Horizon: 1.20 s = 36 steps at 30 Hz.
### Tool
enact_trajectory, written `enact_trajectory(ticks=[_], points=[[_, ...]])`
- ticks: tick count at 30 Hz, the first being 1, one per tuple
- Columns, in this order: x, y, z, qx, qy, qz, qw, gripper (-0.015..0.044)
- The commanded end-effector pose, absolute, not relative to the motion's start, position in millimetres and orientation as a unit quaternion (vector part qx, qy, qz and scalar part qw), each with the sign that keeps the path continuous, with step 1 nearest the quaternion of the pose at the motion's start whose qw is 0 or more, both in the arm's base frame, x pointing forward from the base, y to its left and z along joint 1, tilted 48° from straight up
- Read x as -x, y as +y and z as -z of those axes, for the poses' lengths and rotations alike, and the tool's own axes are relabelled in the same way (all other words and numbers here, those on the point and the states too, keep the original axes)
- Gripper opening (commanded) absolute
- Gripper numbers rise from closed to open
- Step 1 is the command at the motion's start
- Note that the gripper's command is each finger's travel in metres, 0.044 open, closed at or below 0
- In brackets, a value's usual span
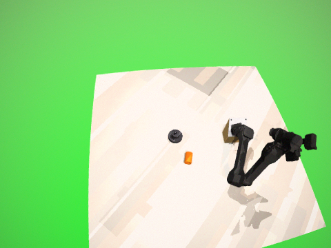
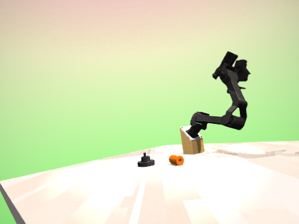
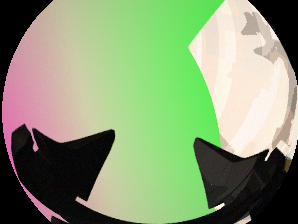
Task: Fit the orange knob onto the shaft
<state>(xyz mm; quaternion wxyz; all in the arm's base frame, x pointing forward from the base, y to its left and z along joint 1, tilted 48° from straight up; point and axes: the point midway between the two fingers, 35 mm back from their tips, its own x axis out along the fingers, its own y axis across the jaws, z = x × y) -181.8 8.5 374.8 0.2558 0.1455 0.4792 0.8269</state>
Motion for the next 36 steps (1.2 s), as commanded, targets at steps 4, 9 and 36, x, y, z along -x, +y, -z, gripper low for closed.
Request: enact_trajectory(ticks=[4,9,36], points=[[198.8,-49.4,-362.5,-0.059,0.463,-0.871,0.153,0.044],[190.5,-153.0,-328.8,0.1,0.412,-0.906,-0.021,0.044],[-213.1,-206.5,-107.6,0.714,-0.212,-0.542,-0.389,0.044]])
